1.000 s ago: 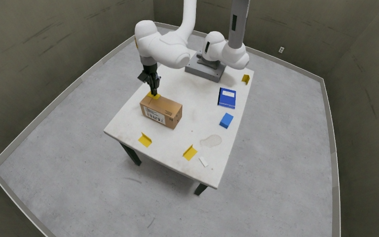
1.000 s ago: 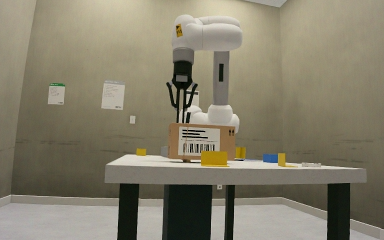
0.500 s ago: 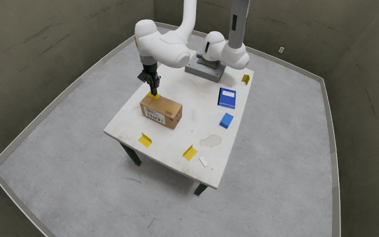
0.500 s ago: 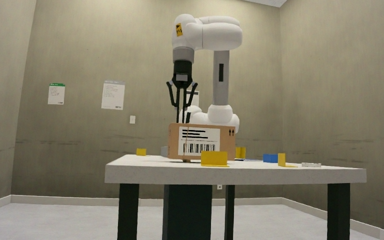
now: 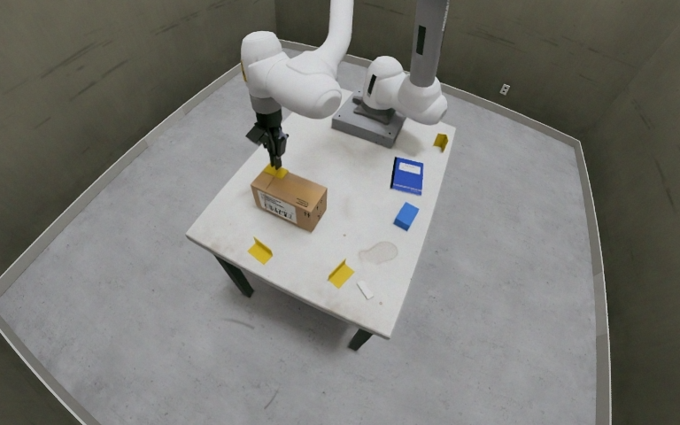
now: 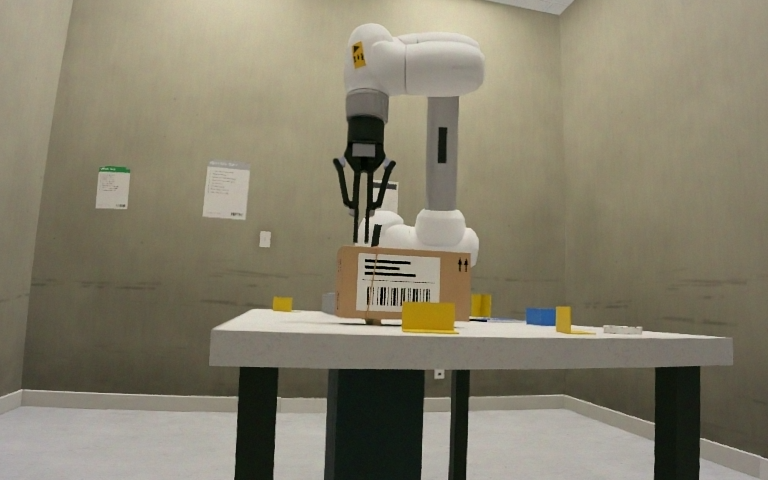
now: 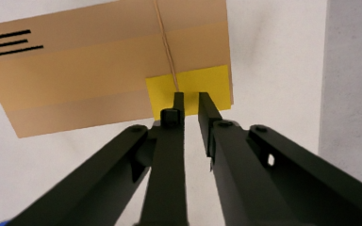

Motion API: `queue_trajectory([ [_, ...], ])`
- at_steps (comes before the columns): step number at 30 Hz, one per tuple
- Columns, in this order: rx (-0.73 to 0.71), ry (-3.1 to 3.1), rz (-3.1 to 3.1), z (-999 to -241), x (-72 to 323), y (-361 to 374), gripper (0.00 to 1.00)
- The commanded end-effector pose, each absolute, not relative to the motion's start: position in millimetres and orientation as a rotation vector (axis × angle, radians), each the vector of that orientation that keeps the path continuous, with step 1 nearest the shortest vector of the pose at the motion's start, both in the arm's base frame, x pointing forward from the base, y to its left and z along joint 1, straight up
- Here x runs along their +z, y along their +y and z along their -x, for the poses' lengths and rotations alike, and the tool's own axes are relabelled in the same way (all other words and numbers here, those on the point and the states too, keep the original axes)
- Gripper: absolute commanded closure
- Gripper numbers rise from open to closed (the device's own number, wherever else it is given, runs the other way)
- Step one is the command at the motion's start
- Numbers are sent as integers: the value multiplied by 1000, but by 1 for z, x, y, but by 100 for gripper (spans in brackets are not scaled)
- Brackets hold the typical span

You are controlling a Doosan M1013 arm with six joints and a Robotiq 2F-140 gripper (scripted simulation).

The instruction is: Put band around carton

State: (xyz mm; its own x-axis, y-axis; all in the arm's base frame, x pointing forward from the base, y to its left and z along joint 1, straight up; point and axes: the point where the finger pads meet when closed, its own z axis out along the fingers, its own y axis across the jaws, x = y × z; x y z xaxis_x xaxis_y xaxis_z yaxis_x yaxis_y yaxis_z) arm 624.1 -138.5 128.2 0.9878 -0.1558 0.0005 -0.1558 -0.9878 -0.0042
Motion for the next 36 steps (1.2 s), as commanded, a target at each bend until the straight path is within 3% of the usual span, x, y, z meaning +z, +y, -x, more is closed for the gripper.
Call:
queue_trajectory([
  [1,-3,245,3128,-624,132,-139,82],
  [36,-3,245,3128,-624,146,-139,82],
])
